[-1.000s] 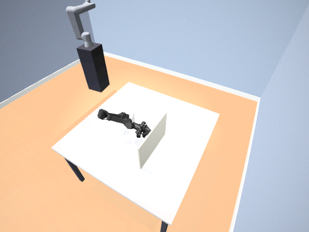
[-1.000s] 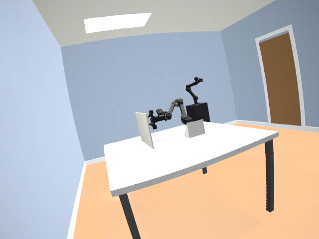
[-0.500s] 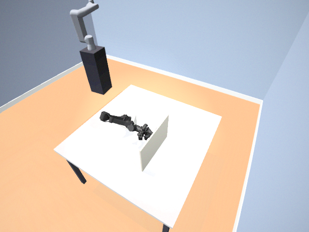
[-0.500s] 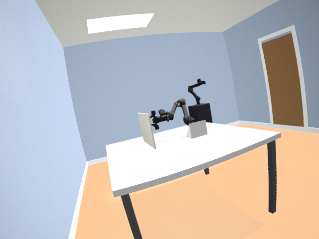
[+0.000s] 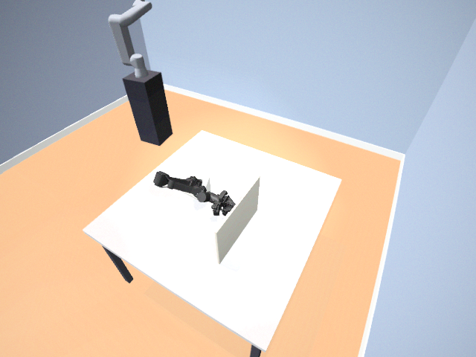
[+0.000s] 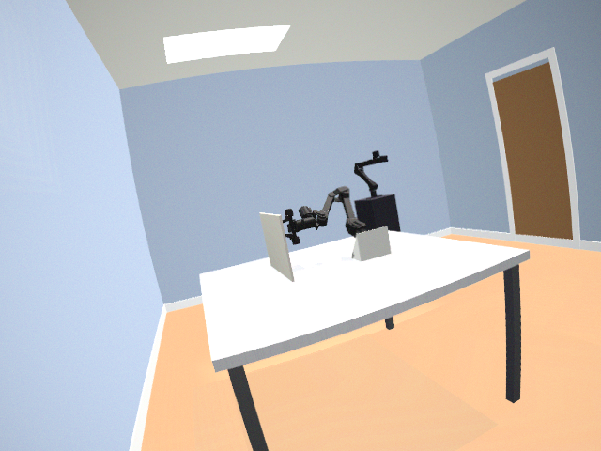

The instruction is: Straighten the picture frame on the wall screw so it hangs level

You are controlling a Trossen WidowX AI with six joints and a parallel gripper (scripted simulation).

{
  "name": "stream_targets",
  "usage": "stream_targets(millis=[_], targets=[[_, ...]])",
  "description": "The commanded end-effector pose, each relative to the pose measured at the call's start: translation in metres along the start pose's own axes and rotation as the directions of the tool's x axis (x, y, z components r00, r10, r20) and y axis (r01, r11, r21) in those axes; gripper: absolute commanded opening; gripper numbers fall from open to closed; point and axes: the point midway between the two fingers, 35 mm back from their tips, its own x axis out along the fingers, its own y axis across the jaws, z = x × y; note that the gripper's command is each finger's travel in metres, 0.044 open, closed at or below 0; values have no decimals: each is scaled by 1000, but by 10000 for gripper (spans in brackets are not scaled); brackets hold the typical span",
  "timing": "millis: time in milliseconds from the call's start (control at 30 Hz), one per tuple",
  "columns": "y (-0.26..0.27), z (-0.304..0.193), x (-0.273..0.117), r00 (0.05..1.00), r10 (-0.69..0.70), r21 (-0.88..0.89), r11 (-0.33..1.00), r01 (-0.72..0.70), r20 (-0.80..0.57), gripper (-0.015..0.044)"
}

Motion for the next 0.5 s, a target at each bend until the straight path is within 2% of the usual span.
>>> stream_targets(millis=[0, 467], targets=[[0, 1, 0, 1000, -2, -6, 1000, 2, 5, 253], [0, 1, 0, 1000, -2, -6, 1000, 2, 5, 160]])
